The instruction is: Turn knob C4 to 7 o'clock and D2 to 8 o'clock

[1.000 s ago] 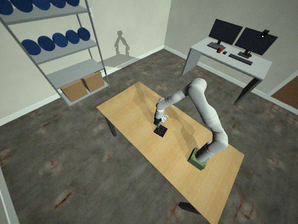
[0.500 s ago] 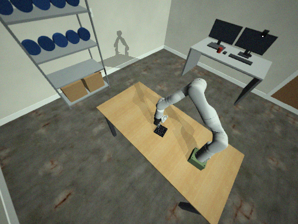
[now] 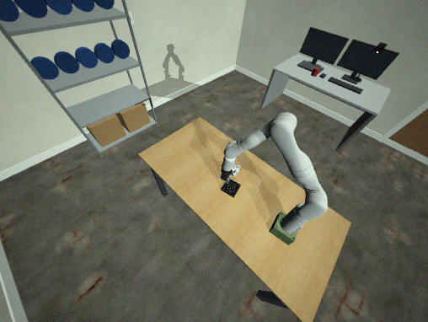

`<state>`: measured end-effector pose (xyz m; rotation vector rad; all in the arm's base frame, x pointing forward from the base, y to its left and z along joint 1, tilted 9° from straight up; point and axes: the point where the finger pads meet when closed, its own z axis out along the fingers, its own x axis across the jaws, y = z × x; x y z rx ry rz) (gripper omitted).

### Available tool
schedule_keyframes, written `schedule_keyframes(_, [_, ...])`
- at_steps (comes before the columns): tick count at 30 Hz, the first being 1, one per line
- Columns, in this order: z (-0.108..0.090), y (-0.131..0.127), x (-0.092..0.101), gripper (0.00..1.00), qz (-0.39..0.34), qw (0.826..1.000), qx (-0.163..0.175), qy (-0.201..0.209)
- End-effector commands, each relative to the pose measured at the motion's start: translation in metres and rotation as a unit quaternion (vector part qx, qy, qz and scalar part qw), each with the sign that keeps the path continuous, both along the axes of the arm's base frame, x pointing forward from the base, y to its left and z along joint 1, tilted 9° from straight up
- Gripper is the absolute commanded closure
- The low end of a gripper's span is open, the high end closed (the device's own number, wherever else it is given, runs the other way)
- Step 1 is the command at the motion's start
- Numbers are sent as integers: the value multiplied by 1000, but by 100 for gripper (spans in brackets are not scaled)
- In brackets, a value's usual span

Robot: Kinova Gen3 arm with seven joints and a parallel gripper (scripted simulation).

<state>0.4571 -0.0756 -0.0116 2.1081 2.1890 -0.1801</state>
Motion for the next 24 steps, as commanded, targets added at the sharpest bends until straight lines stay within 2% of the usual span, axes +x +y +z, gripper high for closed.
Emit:
schedule_keyframes(1, [1,0,1,70,10,1000,1,0])
schedule_keyframes(14, [1,0,1,70,89,996,2,13])
schedule_keyframes(24, [1,0,1,70,190,981,3,28])
